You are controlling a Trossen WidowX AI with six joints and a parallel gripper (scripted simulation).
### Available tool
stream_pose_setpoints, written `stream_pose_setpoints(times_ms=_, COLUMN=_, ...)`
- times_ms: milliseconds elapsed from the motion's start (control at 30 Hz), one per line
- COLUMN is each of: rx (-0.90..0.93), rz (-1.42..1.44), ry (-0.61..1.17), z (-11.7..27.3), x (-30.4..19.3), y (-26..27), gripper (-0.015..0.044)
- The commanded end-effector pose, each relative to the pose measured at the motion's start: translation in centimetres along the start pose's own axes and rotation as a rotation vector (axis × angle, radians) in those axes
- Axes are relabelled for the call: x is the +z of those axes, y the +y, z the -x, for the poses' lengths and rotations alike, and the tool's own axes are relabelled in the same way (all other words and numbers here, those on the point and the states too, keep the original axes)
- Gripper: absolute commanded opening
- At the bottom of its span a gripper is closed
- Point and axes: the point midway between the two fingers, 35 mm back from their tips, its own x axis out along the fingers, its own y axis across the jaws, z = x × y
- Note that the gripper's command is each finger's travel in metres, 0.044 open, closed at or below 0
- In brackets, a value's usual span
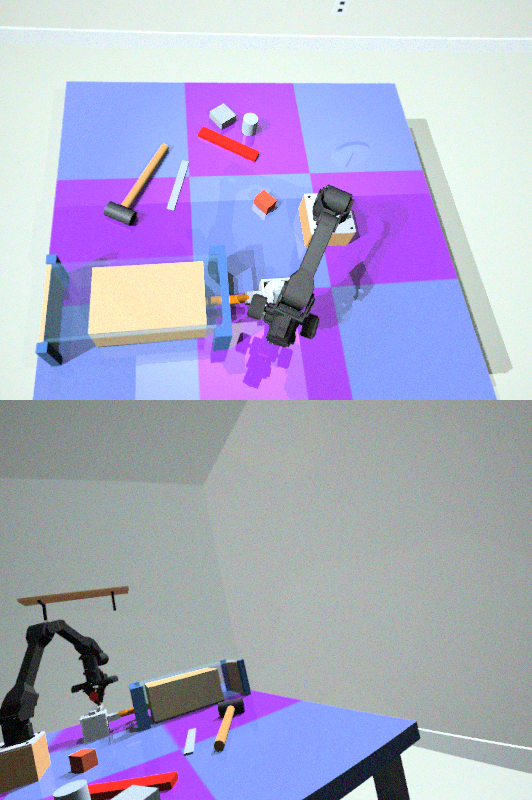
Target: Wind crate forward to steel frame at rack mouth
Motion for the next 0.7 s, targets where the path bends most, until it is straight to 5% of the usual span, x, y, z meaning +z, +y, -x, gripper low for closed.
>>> stream_pose_setpoints(times_ms=0, rx=0.038, rz=0.028, ry=0.027, z=0.1, x=-1.0, y=2.4, gripper=0.0)
stream_pose_setpoints(times_ms=667, rx=0.04, rz=0.028, ry=0.028, z=0.2, x=-2.2, y=4.1, gripper=0.0)
